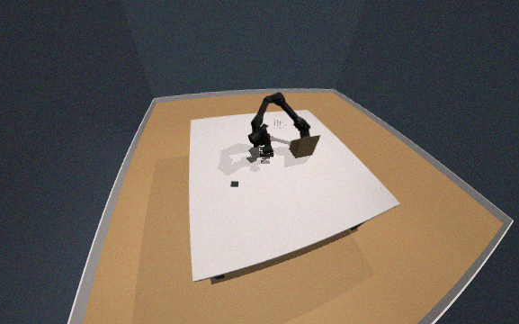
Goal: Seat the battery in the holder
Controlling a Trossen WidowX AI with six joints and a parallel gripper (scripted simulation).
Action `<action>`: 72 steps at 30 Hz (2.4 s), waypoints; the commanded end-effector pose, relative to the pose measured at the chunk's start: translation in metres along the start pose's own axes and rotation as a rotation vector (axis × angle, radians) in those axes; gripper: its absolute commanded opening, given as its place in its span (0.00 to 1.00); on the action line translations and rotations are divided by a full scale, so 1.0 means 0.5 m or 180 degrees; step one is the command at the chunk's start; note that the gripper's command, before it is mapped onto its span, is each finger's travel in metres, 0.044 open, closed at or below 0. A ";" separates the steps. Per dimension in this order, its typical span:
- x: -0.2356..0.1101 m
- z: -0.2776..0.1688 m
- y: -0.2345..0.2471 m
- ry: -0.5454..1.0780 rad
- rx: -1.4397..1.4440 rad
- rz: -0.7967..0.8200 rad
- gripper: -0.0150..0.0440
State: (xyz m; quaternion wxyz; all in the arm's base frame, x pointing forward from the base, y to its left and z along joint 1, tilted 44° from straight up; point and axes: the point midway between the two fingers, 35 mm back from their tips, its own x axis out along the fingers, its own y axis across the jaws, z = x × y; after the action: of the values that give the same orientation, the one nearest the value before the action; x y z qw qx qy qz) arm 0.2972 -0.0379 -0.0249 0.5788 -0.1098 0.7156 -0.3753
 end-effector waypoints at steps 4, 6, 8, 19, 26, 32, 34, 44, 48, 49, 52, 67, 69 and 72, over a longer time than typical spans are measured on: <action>0.006 0.006 0.003 0.0181 0.0018 0.0008 0.36; 0.007 0.007 0.003 0.0226 0.0019 0.0008 0.36; 0.008 0.009 0.002 0.0271 0.0020 0.0008 0.36; 0.016 0.017 0.001 0.0515 0.0027 0.0009 0.36; 0.016 0.023 0.001 0.0530 0.0028 0.0010 0.36; 0.014 0.031 0.001 0.0529 0.0029 0.0009 0.36; 0.014 0.034 0.001 0.0529 0.0029 0.0009 0.36; 0.010 0.046 0.001 0.0534 0.0029 0.0004 0.36; 0.009 0.050 0.001 0.0539 0.0029 0.0001 0.36; 0.009 0.051 0.001 0.0541 0.0029 0.0000 0.36; 0.008 0.054 0.001 0.0545 0.0028 -0.0003 0.36; 0.005 0.064 0.002 0.0542 0.0025 -0.0012 0.36; 0.006 0.064 0.002 0.0510 0.0022 -0.0009 0.36; 0.008 0.064 0.004 0.0462 0.0018 -0.0005 0.36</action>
State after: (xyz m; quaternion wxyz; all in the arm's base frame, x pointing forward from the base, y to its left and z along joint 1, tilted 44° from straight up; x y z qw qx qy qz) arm 0.3216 -0.0511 -0.0299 0.5115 -0.0763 0.7630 -0.3877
